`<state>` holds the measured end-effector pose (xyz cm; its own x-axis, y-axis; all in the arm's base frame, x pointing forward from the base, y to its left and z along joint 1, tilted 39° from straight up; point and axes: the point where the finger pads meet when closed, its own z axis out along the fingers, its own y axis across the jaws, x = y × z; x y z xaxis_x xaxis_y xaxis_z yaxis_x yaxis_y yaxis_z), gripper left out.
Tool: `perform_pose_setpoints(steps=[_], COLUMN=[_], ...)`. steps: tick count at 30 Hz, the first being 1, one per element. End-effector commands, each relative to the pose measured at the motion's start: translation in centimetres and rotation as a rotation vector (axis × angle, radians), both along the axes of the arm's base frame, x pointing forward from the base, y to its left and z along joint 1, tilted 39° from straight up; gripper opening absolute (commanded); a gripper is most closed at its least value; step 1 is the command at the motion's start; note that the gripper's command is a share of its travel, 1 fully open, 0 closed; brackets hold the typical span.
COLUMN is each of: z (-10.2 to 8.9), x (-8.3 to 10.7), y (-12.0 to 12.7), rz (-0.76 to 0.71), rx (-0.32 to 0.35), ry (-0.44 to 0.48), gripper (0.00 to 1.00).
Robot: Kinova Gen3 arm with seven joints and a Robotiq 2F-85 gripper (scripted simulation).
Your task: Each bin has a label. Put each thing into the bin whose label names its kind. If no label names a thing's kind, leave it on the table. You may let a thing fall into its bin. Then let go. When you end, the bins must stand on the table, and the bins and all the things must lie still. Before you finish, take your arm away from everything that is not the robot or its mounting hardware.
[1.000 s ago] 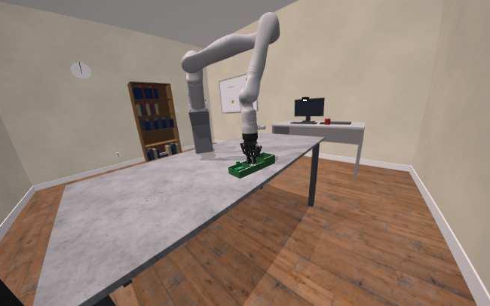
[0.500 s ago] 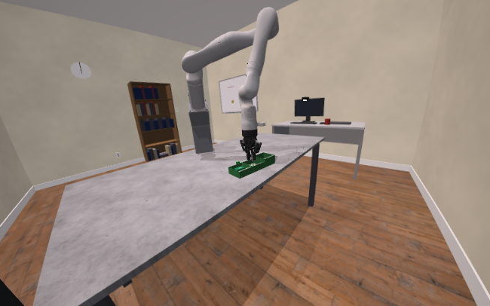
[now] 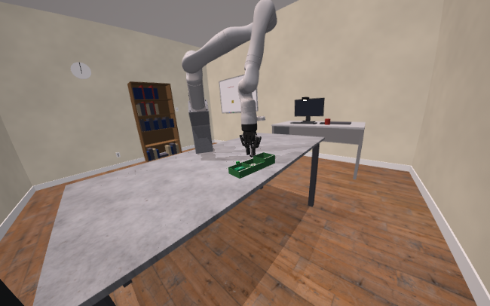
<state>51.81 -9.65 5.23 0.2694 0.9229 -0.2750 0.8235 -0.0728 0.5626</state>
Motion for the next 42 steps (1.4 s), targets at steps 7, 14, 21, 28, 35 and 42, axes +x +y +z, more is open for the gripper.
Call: perform_pose_setpoints(steps=[7,14,21,28,35,42], z=[0.2,-1.2,-3.7,-4.5,-4.3,-4.2], x=[0.1,-2.8,-8.0,-9.4,-9.2,-9.0], y=[0.4,0.3,0.0,-0.2,-0.2,-0.1], rz=[0.005,0.004,0.004,0.004,0.004,0.004], rx=[0.005,0.005,0.005,0.005,0.005,0.005], ry=[-0.005,-0.005,-0.005,-0.005,-0.005,-0.005], gripper=[0.32,0.31,0.31,0.31,0.31,0.31])
